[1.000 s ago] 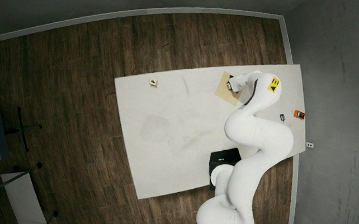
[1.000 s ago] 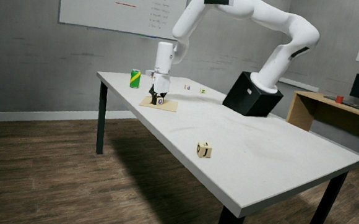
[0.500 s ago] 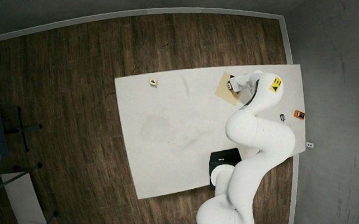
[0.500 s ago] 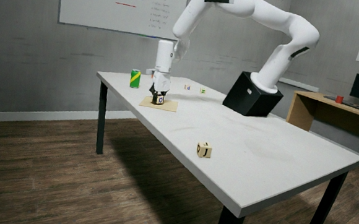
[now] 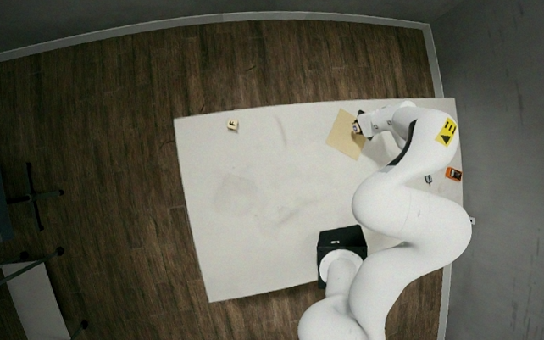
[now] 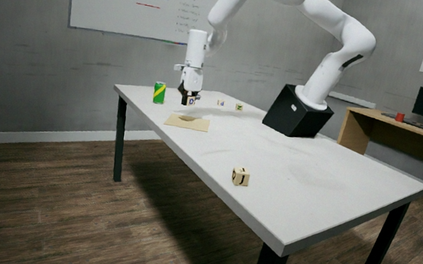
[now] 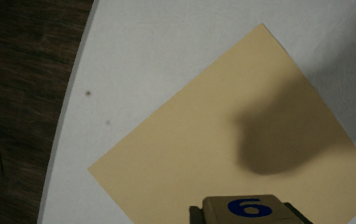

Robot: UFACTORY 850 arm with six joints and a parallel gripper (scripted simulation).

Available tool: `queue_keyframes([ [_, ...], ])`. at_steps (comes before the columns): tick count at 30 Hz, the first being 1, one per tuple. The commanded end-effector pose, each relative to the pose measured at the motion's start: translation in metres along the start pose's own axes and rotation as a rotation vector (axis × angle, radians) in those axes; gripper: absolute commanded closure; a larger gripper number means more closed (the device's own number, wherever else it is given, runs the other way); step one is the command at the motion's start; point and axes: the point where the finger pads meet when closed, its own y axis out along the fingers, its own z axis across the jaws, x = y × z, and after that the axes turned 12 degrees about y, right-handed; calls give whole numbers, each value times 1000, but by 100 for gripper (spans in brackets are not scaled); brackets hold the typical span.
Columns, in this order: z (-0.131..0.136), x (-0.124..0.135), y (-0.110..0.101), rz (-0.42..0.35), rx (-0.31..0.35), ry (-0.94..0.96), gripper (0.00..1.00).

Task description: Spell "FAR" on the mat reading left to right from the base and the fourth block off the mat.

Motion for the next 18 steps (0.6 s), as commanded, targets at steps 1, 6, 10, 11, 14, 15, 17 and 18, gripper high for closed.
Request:
queue_keyframes([
  [1,0,0,-14,0,0,0,59],
  [6,0,0,-14,0,0,0,59],
  [10,0,0,-14,0,0,0,59],
  [11,1,-2,-14,0,0,3,59],
  [14,24,-57,-15,1,-1,87,59],
  [15,27,-63,-15,1,-1,95,59],
  [17,38,-83,-15,1,-1,127,59],
  [18,44,-94,-14,1,-1,145,59],
])
